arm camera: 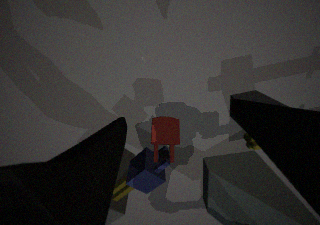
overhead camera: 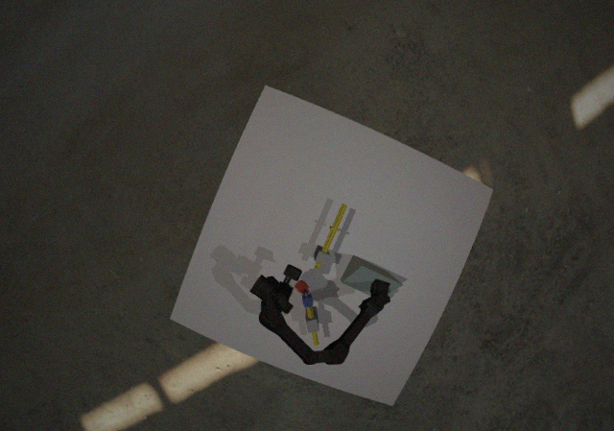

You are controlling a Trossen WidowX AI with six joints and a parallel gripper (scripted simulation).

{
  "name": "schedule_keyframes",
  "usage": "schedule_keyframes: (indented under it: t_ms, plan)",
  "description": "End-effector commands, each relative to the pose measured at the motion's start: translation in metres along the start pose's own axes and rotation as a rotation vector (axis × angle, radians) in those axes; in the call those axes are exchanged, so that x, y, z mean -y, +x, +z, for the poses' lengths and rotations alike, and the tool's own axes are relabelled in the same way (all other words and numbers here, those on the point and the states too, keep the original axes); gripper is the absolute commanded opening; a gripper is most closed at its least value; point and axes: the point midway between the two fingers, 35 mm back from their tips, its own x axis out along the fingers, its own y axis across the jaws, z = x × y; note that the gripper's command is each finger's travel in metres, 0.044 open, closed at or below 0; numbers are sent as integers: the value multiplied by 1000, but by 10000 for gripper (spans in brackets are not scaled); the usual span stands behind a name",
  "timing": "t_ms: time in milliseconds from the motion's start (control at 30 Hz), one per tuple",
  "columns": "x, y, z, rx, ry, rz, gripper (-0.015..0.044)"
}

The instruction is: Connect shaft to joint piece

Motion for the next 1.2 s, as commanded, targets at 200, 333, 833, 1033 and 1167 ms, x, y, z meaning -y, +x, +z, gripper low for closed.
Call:
schedule_keyframes:
  t_ms: [200,333,833,1033,1167]
  plan:
    - [1,31,6,-131,148,26,440]
    - [2,43,8,-184,207,29,440]
    - [2,87,12,-203,227,31,440]
    - [-1,87,4,-202,226,29,440]
    - [-3,87,-6,-202,226,27,440]
